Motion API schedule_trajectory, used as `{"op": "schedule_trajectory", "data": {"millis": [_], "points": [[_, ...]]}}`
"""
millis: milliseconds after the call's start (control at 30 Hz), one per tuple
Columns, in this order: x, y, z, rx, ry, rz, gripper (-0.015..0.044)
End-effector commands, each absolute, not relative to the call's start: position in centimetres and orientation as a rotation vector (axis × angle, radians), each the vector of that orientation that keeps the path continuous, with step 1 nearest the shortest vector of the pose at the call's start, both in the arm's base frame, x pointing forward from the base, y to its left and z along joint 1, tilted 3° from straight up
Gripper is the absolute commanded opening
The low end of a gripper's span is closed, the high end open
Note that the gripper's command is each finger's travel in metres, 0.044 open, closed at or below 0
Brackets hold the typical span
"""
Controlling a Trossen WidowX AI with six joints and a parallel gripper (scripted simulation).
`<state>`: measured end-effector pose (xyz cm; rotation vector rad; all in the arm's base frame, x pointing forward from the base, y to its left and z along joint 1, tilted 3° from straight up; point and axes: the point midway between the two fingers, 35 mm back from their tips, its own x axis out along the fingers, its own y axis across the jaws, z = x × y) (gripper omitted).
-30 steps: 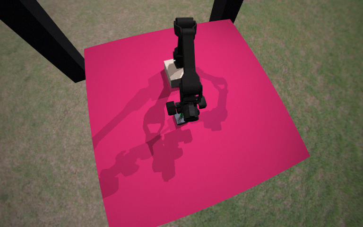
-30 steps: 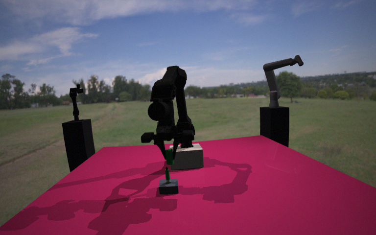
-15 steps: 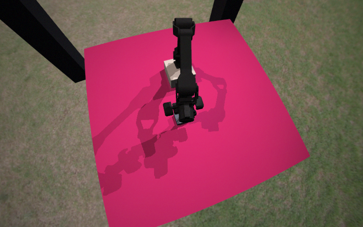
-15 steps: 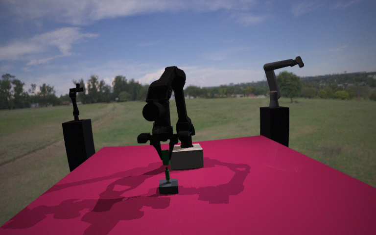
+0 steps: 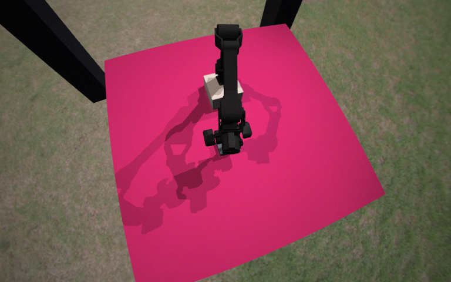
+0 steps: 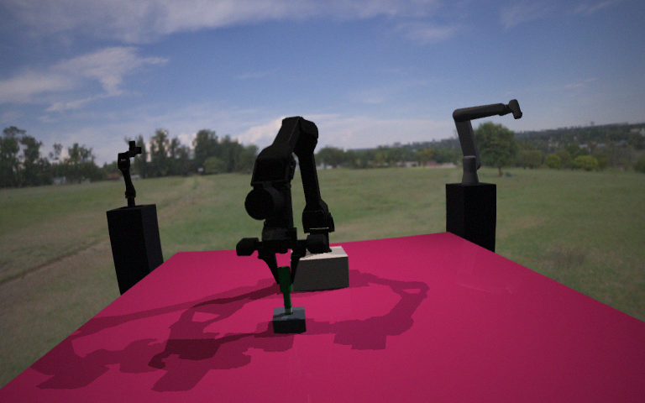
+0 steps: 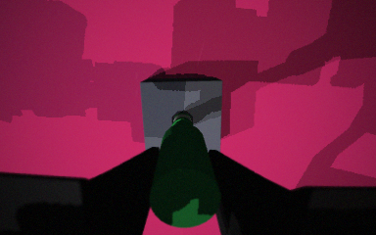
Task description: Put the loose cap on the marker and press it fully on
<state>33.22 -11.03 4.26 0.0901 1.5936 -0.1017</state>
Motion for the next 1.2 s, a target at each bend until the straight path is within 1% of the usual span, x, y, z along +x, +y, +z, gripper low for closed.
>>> {"op": "schedule_trajectory", "data": {"millis": [0,533,967,1167], "points": [[33.1,-11.1,3.4,0.085,1.6,-0.098,0.0],[32.9,-11.0,0.9,0.085,1.6,-0.098,0.0],[32.9,-11.0,0.8,0.085,1.6,-0.098,0.0],[32.9,-11.0,0.8,0.09,1.6,-0.102,0.0157]]}}
